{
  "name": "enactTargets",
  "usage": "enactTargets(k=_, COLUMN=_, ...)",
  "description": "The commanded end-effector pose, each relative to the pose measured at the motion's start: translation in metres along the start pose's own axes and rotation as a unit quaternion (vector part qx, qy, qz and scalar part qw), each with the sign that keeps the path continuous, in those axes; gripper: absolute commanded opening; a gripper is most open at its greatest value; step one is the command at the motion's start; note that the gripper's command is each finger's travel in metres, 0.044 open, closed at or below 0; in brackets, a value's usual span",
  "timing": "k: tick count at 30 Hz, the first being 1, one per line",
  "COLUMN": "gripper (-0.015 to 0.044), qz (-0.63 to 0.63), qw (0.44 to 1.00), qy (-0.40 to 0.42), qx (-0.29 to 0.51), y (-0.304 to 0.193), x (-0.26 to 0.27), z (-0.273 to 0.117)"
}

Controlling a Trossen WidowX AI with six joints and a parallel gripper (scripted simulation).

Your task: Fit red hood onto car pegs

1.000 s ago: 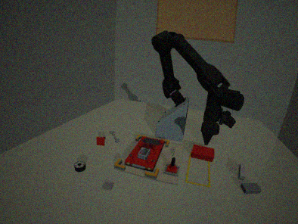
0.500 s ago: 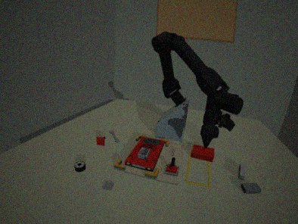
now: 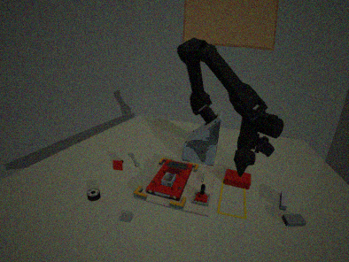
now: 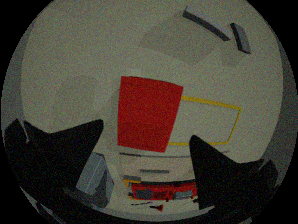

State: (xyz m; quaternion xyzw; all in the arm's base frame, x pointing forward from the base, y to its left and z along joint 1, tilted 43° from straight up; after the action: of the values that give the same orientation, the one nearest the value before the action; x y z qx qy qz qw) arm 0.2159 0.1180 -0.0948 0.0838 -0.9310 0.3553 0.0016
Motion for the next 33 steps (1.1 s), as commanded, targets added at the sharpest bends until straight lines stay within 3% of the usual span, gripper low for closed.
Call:
enactTargets(k=1, gripper=0.044, qz=-0.002, qw=1.0, qy=0.003, qx=0.003, y=-0.001, x=0.002, z=0.006)
enactTargets(k=33, gripper=0.044, qz=-0.002, qw=1.0, qy=0.003, qx=0.004, y=-0.002, x=0.004, z=0.028)
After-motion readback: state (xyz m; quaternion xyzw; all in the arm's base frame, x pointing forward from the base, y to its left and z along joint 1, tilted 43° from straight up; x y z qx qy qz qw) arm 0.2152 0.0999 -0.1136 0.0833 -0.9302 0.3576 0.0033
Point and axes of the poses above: the point midway between the two fingers, 35 mm back from their tips, its own z axis out along the fingers, its own x axis across the jaws, y = z × x, the point moved 7 cm from there along -z, back along the fingers, and after that the axes turned 13 degrees about -z, right-handed, at the moved point
